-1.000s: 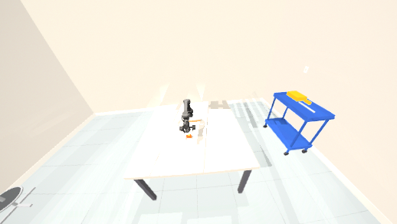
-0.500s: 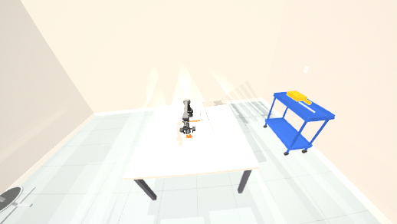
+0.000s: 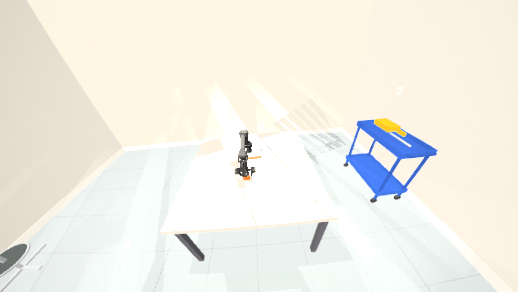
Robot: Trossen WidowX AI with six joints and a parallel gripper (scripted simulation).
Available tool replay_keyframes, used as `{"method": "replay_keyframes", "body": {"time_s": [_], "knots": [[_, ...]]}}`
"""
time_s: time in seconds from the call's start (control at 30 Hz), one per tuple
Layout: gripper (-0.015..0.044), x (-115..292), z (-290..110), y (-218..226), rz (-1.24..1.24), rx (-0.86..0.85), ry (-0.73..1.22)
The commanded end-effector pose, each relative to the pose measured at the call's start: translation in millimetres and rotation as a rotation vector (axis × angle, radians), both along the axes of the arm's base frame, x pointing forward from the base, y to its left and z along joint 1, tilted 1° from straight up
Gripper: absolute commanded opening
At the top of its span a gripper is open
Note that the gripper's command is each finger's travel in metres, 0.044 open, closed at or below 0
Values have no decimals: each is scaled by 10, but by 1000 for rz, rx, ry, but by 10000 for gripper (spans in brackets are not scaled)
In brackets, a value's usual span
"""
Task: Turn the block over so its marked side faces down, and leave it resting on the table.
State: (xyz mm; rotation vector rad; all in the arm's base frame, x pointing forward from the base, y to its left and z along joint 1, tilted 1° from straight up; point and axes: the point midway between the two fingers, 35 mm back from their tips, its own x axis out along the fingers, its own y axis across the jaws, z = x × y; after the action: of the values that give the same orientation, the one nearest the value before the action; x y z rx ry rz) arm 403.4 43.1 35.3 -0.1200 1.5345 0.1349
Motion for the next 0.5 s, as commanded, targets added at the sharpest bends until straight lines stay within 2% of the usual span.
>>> {"method": "replay_keyframes", "body": {"time_s": [0.0, 0.03, 0.23, 0.47], "knots": [[440, -34, -91, -10, 0, -7, 15], [440, -34, -91, -10, 0, -7, 15], [282, -34, -91, -10, 0, -7, 15], [236, -34, -91, -10, 0, -7, 15]]}}
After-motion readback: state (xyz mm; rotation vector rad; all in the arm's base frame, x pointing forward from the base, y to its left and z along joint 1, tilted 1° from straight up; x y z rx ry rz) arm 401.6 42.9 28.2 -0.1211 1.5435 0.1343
